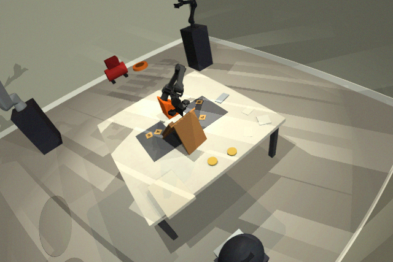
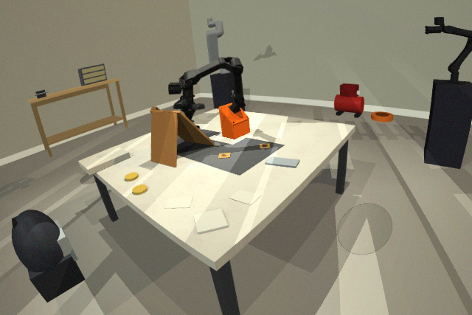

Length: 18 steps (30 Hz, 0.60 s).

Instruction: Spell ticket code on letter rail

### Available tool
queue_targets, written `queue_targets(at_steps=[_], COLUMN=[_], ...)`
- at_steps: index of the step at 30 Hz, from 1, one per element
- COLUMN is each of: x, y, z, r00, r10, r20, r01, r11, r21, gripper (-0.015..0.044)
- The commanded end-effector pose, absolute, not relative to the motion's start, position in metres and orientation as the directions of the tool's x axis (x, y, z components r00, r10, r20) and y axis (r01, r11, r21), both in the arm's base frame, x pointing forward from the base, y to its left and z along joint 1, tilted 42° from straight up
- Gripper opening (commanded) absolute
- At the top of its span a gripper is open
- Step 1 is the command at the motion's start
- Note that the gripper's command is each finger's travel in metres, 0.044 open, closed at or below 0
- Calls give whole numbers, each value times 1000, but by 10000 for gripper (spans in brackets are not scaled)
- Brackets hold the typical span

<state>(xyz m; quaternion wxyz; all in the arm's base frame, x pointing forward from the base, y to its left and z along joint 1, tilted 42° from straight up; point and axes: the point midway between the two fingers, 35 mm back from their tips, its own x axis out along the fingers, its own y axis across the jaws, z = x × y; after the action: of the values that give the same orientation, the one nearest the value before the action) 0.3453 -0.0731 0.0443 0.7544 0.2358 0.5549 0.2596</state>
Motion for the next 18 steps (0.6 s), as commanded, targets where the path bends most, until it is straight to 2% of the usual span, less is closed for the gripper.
queue_targets(at_steps=[1, 18], x=[348, 354], y=[-72, -68], z=[44, 41], r00=[251, 251], r10=[656, 656], r20=[-712, -712], r01=[-129, -130], r11=[752, 752], r21=[647, 647], gripper=[0, 0])
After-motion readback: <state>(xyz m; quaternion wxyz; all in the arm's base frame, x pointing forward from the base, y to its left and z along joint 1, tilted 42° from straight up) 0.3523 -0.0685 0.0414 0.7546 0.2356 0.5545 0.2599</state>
